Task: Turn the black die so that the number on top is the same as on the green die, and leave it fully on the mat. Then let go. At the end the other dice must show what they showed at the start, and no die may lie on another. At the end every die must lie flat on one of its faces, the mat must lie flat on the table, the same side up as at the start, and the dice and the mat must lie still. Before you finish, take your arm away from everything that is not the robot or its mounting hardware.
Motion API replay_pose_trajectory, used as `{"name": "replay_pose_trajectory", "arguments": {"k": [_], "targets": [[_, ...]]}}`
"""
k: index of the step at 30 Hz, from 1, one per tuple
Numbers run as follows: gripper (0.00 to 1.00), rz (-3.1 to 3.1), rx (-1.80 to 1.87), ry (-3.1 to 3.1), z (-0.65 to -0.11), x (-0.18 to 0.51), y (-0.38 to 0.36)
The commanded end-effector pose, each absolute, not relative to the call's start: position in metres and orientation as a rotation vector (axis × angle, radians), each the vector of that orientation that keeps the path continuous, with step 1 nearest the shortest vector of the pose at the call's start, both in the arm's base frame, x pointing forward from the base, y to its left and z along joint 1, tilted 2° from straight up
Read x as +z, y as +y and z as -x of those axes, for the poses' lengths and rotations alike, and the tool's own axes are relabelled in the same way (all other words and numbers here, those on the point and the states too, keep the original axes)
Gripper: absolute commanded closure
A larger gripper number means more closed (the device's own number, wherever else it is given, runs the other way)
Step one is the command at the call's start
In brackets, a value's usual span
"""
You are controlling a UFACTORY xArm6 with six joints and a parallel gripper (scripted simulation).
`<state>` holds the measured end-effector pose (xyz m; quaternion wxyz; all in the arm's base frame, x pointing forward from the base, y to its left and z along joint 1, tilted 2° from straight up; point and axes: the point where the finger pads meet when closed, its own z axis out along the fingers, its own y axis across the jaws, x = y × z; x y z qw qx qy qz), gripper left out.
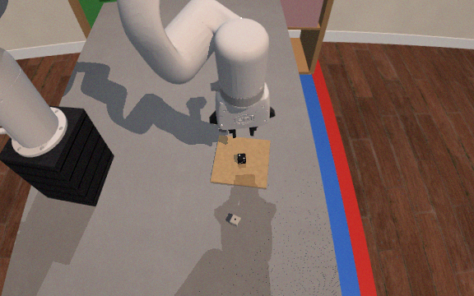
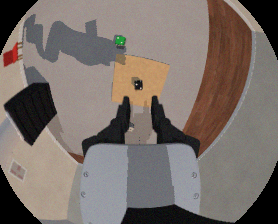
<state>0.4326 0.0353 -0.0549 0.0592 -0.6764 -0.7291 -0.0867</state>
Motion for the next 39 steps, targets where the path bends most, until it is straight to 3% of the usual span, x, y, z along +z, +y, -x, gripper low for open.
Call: {"name": "replay_pose_trajectory", "arguments": {"k": [1, 10, 11, 39], "targets": [[0.64, 2.122, -0.077, -2.260, -0.432, -0.053, 0.038], [0.64, 2.138, -0.055, -2.278, -0.432, -0.052, 0.040], [0.00, 2.138, -0.055, -2.278, -0.432, -0.052, 0.040], [0.00, 2.136, -0.046, -2.276, -0.432, -0.022, 0.039]]}}
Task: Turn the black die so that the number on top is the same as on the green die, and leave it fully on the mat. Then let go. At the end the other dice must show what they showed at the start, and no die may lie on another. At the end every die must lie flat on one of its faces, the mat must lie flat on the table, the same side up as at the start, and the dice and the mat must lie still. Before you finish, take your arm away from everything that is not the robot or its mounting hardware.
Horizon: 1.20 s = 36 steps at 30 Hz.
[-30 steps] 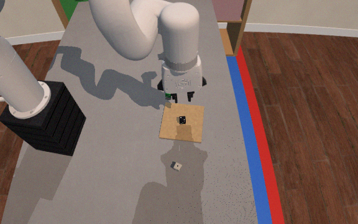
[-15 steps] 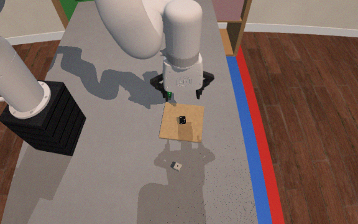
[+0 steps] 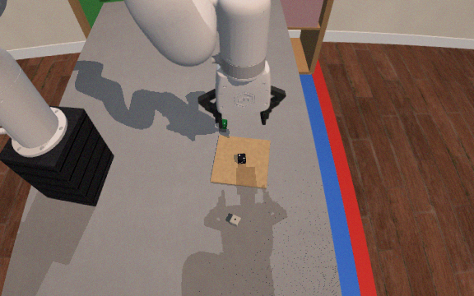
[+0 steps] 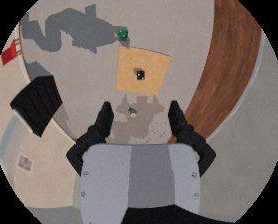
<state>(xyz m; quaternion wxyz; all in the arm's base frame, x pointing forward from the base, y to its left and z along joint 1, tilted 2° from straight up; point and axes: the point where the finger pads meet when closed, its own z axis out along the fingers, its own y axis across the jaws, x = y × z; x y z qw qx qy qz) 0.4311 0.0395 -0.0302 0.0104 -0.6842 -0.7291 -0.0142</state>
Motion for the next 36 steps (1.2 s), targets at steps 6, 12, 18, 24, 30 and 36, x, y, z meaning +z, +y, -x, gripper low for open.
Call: {"name": "replay_pose_trajectory", "arguments": {"k": [6, 12, 18, 24, 30, 36], "targets": [[0.00, 2.136, -0.046, -2.276, -0.431, -0.004, 0.039], [0.00, 2.136, -0.046, -2.276, -0.431, 0.003, 0.038], [0.00, 2.136, -0.046, -2.276, -0.431, 0.003, 0.038], [0.00, 2.136, -0.046, -2.276, -0.431, 0.003, 0.038], [0.00, 2.136, -0.046, -2.276, -0.431, 0.003, 0.038], [0.00, 2.136, -0.046, -2.276, -0.431, 0.003, 0.038]]}}
